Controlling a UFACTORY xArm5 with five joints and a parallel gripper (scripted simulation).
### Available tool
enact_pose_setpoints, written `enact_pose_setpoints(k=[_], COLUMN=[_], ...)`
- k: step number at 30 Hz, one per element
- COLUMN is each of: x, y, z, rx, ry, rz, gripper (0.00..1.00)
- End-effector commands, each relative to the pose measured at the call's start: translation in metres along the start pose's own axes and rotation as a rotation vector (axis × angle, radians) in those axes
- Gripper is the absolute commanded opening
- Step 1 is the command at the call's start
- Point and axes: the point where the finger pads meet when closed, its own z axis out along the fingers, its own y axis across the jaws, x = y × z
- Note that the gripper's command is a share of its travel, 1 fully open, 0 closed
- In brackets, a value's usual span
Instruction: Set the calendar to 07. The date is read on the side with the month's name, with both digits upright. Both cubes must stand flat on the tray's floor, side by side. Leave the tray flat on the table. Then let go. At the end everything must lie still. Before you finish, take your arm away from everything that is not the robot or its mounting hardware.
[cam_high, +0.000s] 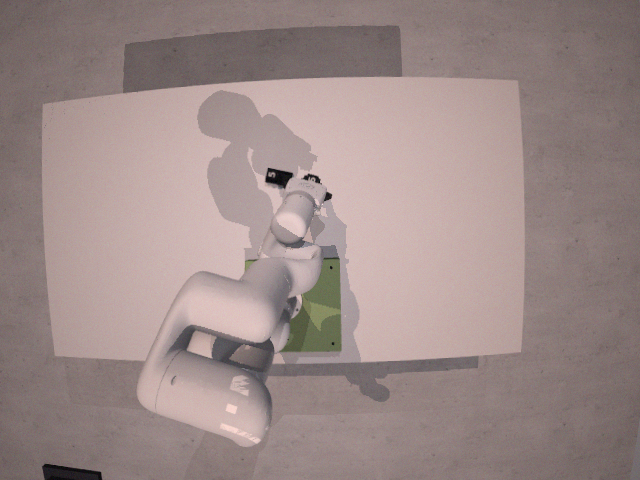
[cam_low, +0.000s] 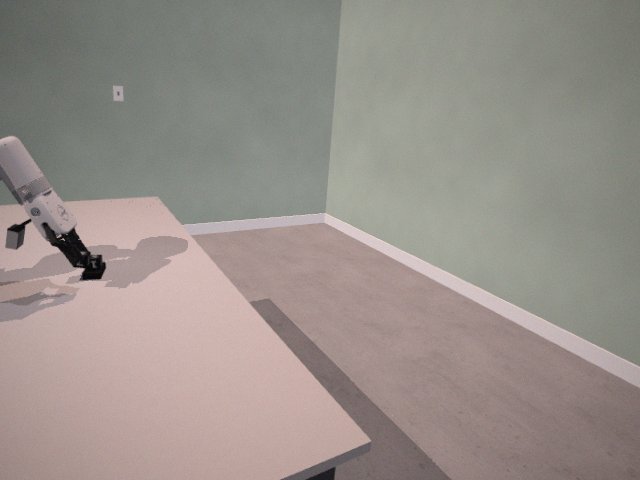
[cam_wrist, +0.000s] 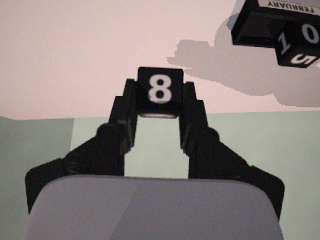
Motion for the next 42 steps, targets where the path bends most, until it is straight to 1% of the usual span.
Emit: enact_pose_setpoints(k=[1, 6, 11, 13, 15, 17, 19, 23, 28, 29, 33, 34, 38, 42], x=[-0.0021, -0.0043, -0.0047, -0.0055, -0.0055, -0.0066, -0.0072, -0.0076, -0.0098, -0.01, -0.01, -0.0101, -0.0101, -0.0106], y=[0.0, 0.0001, 0.0001, 0.0001, 0.0001, 0.0, 0.0, -0.0001, -0.0008, -0.0008, -0.0008, -0.0008, -0.0008, -0.001], z=[0.0006, -0.0003, -0.0006, 0.0, 0.0, 0.0001, -0.0004, -0.0004, 0.0003, 0.0002, 0.0002, 0.0003, 0.0, 0.0002], rx=[0.0, 0.0, 0.001, 0.001, 0.001, 0.001, 0.001, 0.001, 0.002, 0.002, 0.002, 0.002, 0.002, 0.002], ry=[0.03, 0.121, 0.142, 0.176, 0.176, 0.224, 0.258, 0.275, 0.386, 0.395, 0.398, 0.41, 0.513, 0.54], rz=[0.0, 0.0, 0.0, 0.0, 0.0, 0.0, 0.0, 0.0, -0.001, -0.001, -0.001, -0.001, -0.001, -0.001], gripper=[0.29, 0.29, 0.29, 0.29, 0.29, 0.29, 0.29, 0.29, 0.29, 0.29, 0.29, 0.29, 0.29, 0.29])
